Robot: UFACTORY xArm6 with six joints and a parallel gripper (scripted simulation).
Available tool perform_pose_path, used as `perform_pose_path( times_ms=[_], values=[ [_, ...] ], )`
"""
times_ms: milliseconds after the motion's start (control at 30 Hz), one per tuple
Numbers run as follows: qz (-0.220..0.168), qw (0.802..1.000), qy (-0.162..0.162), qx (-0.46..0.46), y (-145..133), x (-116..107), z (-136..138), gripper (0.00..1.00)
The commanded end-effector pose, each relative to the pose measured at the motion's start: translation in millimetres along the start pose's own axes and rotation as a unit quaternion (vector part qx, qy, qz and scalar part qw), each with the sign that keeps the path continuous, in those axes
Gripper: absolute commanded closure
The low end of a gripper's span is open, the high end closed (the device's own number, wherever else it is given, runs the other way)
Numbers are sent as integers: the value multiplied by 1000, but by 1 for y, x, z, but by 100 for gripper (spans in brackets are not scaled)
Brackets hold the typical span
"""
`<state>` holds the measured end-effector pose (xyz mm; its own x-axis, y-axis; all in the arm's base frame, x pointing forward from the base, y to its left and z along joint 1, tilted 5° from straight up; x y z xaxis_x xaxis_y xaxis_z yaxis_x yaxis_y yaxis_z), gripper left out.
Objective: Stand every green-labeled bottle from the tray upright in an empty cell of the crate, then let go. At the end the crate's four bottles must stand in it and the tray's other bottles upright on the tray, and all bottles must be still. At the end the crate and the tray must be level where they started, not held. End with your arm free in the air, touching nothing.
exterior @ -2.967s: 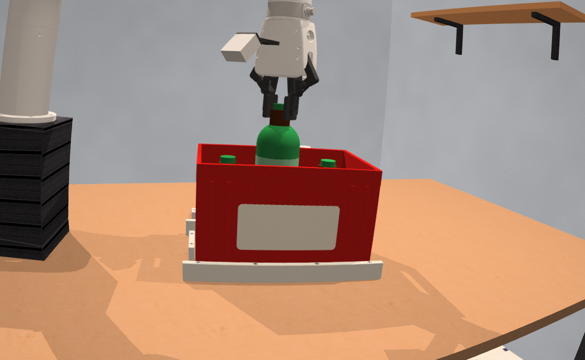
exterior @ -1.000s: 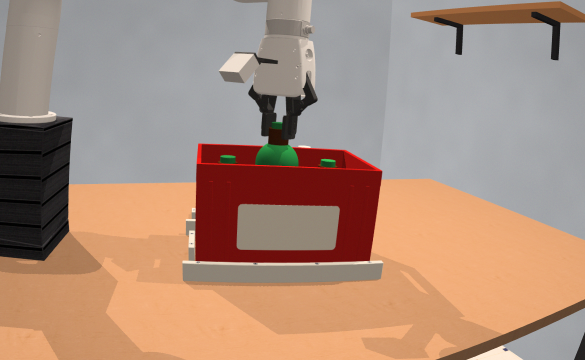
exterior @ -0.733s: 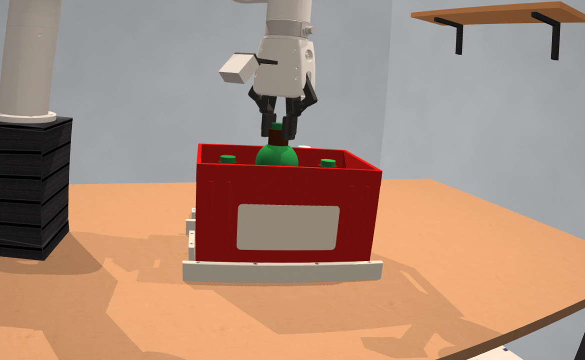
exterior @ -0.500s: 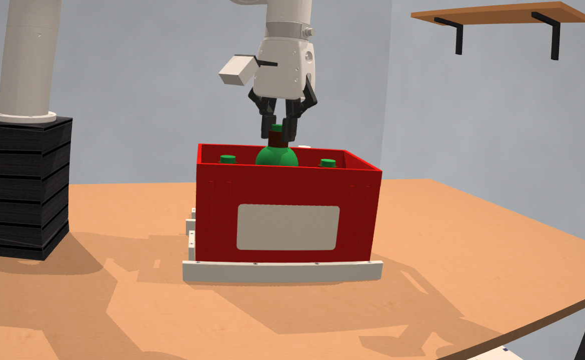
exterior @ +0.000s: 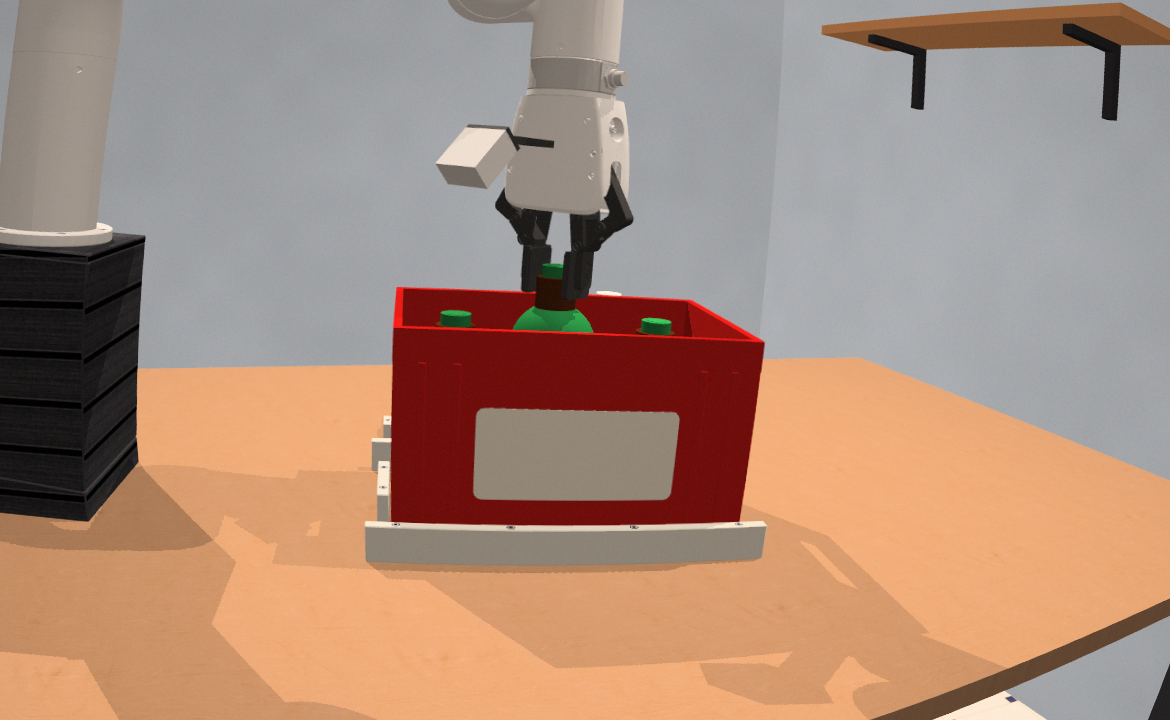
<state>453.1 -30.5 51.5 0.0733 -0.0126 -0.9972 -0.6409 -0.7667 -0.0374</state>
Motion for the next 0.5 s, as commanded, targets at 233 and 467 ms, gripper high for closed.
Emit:
perform_pose_path(
  times_ms=[233, 467],
  values=[
    [-1, 1000, 2, 0, -1, 13, -1, 100],
    [-1, 1000, 2, 0, -1, 17, -1, 100]
  ],
)
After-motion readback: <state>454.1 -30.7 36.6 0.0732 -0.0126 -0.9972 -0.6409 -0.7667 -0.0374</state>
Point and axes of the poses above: the point where the finger pads meet when closed, its own x axis out along the fingers, its own z axis across the jaws, y = z × x, the point moved 4 cm from there along -x, back along the fingers, and after that the axes turned 13 degrees about -x, right-handed, at the moved point
